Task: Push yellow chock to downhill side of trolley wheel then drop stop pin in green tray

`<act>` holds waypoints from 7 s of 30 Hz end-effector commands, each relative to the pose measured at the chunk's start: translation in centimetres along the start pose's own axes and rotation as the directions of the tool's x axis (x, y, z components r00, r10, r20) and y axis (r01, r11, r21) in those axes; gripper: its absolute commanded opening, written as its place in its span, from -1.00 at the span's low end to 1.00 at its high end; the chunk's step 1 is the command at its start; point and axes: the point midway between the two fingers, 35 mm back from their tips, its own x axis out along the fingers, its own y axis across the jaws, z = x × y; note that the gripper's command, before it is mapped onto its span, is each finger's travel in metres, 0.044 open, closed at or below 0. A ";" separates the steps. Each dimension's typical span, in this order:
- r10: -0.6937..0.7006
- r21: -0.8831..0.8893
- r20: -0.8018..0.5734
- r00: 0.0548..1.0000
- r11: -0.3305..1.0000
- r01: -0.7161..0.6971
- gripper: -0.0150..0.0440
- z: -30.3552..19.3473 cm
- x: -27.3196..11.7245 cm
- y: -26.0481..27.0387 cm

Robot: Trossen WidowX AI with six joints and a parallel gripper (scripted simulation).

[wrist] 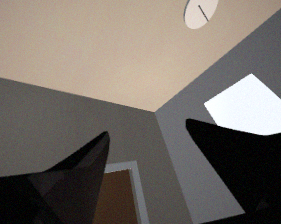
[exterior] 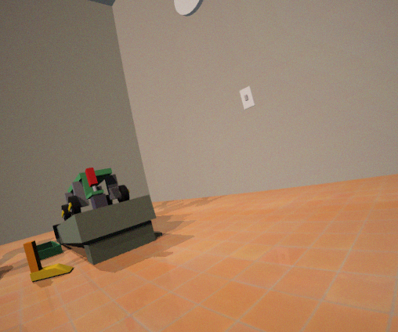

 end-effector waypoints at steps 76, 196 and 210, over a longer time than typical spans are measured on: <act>0.778 0.256 0.465 -0.422 0.339 0.905 0.15 16.4 -11.6 38.5; 0.777 0.529 0.466 -0.423 0.139 0.837 -0.49 12.0 -7.6 31.1; 0.777 0.794 0.465 -0.424 -0.154 0.589 -0.49 12.0 -7.6 31.1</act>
